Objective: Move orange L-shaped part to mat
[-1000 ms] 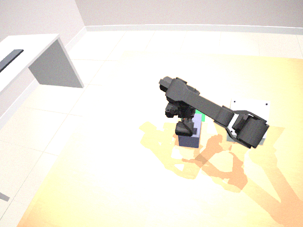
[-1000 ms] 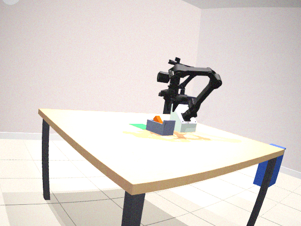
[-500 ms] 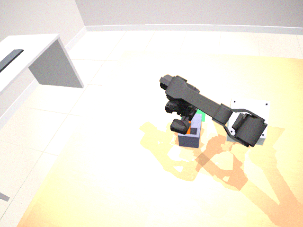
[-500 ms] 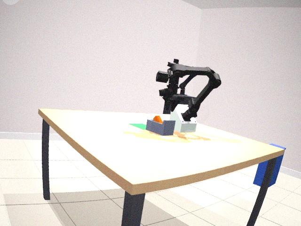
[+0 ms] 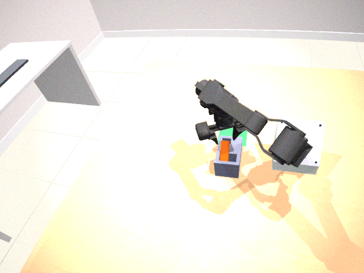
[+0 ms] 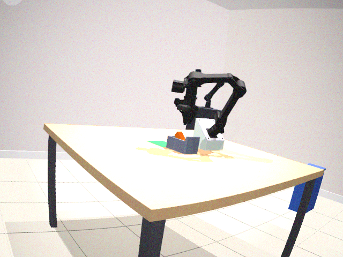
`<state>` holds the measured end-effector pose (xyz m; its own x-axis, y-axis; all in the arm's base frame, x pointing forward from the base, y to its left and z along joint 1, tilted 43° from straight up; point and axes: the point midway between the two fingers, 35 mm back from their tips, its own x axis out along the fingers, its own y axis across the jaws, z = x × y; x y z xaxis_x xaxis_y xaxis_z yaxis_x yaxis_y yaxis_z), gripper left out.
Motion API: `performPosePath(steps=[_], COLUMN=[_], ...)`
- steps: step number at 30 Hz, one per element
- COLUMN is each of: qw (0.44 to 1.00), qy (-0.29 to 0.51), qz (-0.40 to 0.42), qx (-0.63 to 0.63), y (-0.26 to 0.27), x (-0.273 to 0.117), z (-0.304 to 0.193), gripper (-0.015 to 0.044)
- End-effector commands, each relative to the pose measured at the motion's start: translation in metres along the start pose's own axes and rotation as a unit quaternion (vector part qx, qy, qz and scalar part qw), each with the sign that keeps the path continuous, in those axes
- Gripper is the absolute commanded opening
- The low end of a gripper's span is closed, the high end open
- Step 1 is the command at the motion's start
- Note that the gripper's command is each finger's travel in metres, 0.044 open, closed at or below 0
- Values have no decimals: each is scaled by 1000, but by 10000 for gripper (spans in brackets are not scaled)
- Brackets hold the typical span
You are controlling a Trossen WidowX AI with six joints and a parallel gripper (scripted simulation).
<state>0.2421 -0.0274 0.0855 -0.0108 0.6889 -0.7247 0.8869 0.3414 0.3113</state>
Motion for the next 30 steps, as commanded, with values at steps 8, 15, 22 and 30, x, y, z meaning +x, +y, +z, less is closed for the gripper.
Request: performPosePath(steps=[8, 15, 22, 30], qw=[977, 977, 977, 977], qy=[-8, -8, -7, -8], qz=[-1, -1, 0, 0], qx=[213, 213, 213, 213], y=[-6, -6, -6, -6], x=[-4, -1, 28, 35], z=[27, 28, 28, 28], gripper=[280, 280, 280, 280])
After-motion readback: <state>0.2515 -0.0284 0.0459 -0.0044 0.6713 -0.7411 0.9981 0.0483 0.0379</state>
